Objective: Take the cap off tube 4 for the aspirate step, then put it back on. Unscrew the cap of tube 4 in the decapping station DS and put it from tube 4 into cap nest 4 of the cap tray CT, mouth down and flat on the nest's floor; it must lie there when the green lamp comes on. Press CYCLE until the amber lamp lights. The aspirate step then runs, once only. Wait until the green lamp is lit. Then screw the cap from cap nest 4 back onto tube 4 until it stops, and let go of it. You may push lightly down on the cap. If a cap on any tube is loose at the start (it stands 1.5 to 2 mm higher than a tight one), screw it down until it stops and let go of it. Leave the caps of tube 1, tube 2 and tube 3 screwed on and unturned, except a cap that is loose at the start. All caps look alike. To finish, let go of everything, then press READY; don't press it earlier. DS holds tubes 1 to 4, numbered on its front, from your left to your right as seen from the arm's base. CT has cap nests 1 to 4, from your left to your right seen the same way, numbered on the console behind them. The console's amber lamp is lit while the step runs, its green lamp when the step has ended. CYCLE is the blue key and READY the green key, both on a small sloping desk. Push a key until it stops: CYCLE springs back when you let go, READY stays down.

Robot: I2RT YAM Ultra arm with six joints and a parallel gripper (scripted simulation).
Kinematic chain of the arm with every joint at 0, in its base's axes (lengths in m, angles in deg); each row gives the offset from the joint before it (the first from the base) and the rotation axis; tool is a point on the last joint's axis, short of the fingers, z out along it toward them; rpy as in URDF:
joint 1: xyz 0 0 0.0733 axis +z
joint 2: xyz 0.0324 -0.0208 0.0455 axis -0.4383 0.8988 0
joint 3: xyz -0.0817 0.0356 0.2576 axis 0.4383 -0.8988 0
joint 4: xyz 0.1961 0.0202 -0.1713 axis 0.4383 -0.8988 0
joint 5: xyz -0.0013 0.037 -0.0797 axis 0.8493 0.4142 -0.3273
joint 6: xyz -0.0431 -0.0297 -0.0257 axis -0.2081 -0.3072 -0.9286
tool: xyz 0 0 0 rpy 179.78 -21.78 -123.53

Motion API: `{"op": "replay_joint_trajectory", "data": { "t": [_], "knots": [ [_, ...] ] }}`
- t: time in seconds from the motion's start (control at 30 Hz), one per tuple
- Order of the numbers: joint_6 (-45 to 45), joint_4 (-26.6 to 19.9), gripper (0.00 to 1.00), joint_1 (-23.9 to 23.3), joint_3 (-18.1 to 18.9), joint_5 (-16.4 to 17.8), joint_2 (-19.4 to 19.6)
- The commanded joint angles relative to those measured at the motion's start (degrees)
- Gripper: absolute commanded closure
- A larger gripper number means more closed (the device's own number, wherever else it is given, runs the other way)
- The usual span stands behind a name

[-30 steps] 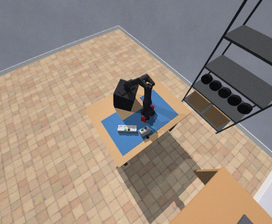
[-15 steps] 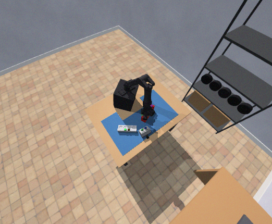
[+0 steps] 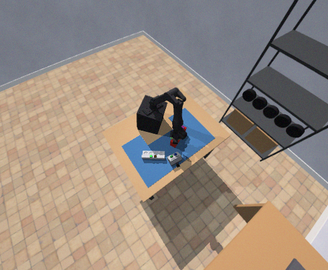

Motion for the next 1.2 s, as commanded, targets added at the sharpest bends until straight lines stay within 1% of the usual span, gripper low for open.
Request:
{"op": "replay_joint_trajectory", "data": {
  "t": [0.0, 0.27, 0.53, 0.67, 0.7, 0.73, 0.83, 0.87, 0.9, 0.97, 1.07, 1.1, 1.17],
  "knots": [
    [-0.19, -2.5, 0.51, -0.25, -0.06, 0.03, -2.02],
    [-0.65, -7.34, 0.51, -0.7, -0.15, 0.1, -6.92],
    [-0.67, -7.56, 0.51, -0.72, -0.14, 0.1, -7.12],
    [-13.74, -6.38, 0.51, 5.36, -2.53, -0.83, -8.89],
    [-16.32, -6.12, 0.51, 6.94, -3.01, -1.09, -9.26],
    [-16.95, -6.17, 0.51, 6.93, -2.97, -1.08, -9.25],
    [-25.75, -5.71, 0.51, 11.72, -3.93, -1.83, -10.1],
    [-26.52, -5.71, 0.51, 11.74, -3.93, -1.86, -10.1],
    [-29.69, -5.62, 0.51, 13.37, -4.13, -2.13, -10.31],
    [-29.69, -5.62, 0.51, 13.37, -4.13, -2.13, -10.31],
    [-39.18, -5.53, 0.51, 18.27, -4.35, -2.96, -10.72],
    [-39.19, -5.53, 0.51, 18.26, -4.35, -2.96, -10.72],
    [-45.46, -5.64, 0.51, 21.52, -4.18, -3.52, -10.8]
  ]
}}
